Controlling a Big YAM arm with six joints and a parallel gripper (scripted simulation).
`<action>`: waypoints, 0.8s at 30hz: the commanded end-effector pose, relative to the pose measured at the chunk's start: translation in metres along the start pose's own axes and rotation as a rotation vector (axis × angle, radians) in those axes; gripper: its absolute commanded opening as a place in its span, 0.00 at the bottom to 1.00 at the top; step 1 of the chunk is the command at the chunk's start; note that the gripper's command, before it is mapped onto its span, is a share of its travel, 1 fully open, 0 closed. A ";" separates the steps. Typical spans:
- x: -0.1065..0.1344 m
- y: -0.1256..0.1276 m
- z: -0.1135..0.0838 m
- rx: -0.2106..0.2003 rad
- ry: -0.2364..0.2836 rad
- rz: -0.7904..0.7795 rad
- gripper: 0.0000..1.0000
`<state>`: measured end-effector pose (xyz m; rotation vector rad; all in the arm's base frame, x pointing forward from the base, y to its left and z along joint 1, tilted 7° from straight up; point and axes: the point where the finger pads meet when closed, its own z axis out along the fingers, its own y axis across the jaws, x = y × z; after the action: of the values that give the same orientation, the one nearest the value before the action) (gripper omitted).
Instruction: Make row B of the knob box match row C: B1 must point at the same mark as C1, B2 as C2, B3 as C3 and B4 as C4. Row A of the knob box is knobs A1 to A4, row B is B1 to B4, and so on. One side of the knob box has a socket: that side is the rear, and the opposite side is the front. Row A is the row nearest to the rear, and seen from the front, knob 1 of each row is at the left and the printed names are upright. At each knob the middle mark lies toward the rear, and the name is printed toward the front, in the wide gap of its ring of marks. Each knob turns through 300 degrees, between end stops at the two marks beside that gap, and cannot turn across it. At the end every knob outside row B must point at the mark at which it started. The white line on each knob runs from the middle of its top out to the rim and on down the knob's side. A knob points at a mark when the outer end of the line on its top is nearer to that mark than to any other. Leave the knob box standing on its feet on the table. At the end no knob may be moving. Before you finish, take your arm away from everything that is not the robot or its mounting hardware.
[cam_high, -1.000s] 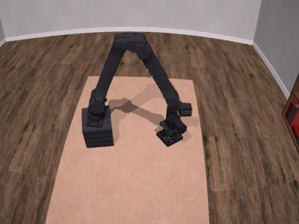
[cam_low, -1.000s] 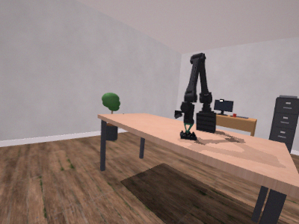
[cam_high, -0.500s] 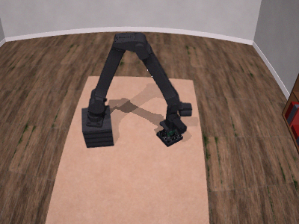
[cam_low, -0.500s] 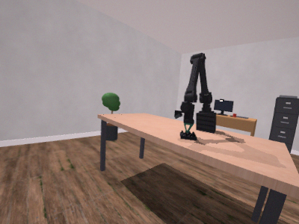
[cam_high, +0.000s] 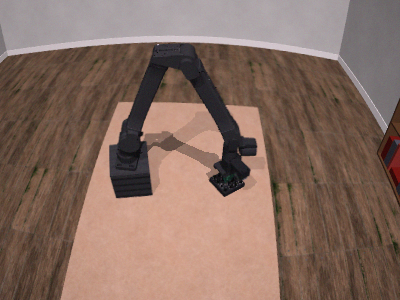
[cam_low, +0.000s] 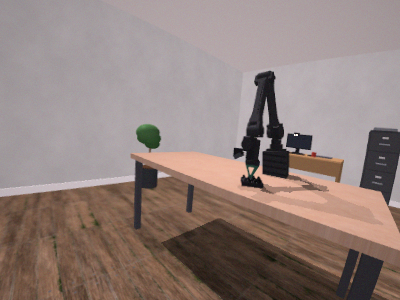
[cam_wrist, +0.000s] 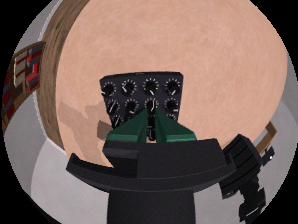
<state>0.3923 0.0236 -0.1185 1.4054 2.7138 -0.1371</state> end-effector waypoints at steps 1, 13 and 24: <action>-0.011 0.010 0.001 -0.019 -0.014 -0.007 0.07; -0.011 0.011 0.001 -0.019 -0.014 -0.094 0.07; -0.010 0.011 0.001 -0.019 -0.015 -0.230 0.07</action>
<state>0.3917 0.0231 -0.1186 1.1727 2.8303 -0.1517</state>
